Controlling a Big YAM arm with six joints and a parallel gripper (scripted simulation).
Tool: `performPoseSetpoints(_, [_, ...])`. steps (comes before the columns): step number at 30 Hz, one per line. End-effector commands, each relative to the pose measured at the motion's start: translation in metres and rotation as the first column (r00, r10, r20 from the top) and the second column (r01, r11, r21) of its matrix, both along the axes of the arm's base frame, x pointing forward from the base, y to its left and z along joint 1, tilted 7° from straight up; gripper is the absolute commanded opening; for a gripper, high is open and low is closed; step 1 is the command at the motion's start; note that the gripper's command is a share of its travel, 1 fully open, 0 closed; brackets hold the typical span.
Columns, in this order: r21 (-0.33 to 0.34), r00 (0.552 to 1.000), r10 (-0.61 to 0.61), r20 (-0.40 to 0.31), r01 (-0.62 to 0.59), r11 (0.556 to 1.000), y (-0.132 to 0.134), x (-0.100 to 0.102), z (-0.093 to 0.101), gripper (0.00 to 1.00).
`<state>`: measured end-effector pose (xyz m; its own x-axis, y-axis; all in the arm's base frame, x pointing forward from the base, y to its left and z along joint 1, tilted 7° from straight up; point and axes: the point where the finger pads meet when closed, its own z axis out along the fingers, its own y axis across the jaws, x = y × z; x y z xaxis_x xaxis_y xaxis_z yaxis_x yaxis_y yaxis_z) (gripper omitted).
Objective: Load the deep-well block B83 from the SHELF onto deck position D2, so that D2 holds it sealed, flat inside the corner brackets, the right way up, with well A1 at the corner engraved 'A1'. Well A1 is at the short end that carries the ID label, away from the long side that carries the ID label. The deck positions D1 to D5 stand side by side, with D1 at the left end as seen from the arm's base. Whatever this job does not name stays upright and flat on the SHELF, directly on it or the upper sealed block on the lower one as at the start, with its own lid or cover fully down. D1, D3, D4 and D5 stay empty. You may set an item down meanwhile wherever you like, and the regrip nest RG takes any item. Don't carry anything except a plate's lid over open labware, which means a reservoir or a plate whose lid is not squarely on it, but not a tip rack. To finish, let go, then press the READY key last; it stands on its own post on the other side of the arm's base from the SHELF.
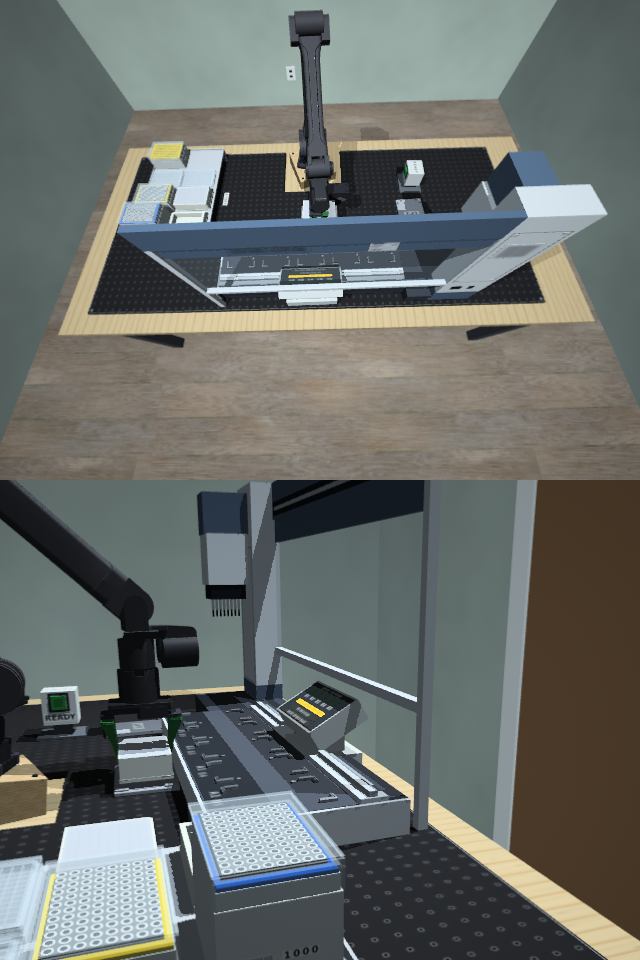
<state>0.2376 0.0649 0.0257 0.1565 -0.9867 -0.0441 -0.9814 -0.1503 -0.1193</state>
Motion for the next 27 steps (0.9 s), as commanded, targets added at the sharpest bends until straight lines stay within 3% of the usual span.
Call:
performPoseSetpoints(1, [0.009, 0.999, -0.001, 0.032, 0.001, 1.0, 0.003, 0.011, 0.01, 0.0])
performPoseSetpoints(2, [0.007, 1.0, -0.004, 0.023, 0.004, 1.0, 0.002, 0.002, 0.005, 0.0])
performPoseSetpoints(4, [0.009, 0.999, -0.001, 0.032, 0.001, 1.0, 0.003, 0.011, 0.01, 0.0])
performPoseSetpoints(17, [0.009, 0.999, -0.001, 0.032, 0.001, 1.0, 0.003, 0.011, 0.01, 0.0])
performPoseSetpoints(18, [0.006, 1.0, -0.004, 0.022, 0.004, 1.0, 0.002, 0.001, 0.005, 0.0])
performPoseSetpoints(19, [0.009, 0.999, -0.001, 0.032, 0.001, 1.0, 0.003, 0.011, 0.01, 0.0])
performPoseSetpoints(24, [0.009, 0.999, -0.001, 0.032, 0.001, 1.0, 0.003, 0.011, 0.01, 0.0])
performPoseSetpoints(27, [0.008, 1.0, -0.004, 0.029, 0.004, 1.0, 0.003, 0.003, 0.003, 0.0])
